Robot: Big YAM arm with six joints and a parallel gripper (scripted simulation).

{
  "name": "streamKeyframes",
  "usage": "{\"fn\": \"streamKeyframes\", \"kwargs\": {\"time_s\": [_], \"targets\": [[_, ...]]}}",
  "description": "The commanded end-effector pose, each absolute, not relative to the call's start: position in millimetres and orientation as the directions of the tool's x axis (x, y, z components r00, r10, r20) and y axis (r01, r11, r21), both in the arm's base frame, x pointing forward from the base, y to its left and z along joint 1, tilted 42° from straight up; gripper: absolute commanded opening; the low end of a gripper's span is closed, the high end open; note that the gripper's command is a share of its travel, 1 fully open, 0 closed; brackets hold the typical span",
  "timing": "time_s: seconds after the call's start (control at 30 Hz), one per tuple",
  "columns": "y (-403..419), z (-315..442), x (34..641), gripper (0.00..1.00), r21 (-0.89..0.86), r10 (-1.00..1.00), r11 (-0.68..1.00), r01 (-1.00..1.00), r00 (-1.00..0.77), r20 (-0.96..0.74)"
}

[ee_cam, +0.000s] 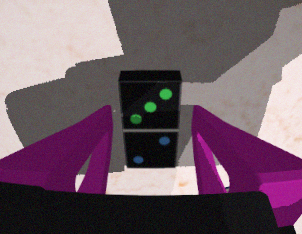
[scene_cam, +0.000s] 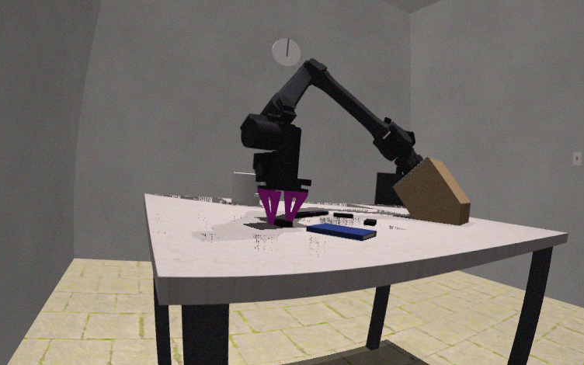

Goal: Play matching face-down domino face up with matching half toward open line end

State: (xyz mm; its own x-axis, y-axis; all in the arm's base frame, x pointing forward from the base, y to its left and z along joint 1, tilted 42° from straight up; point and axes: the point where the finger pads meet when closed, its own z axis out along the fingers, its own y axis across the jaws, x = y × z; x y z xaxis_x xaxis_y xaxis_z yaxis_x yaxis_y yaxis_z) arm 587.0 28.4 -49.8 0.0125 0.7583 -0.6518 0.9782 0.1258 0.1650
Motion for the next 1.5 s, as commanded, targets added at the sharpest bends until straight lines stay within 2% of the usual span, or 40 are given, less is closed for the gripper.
{"fn": "streamKeyframes", "kwargs": {"time_s": [0.0,1.47], "targets": [[33.5,-47.3,587.8,0.44,0.169,0.759,0.134,0.976,0.008,-0.651],[41.4,-52.7,582.0,0.44,0.151,0.758,0.151,0.977,-0.016,-0.652]]}}
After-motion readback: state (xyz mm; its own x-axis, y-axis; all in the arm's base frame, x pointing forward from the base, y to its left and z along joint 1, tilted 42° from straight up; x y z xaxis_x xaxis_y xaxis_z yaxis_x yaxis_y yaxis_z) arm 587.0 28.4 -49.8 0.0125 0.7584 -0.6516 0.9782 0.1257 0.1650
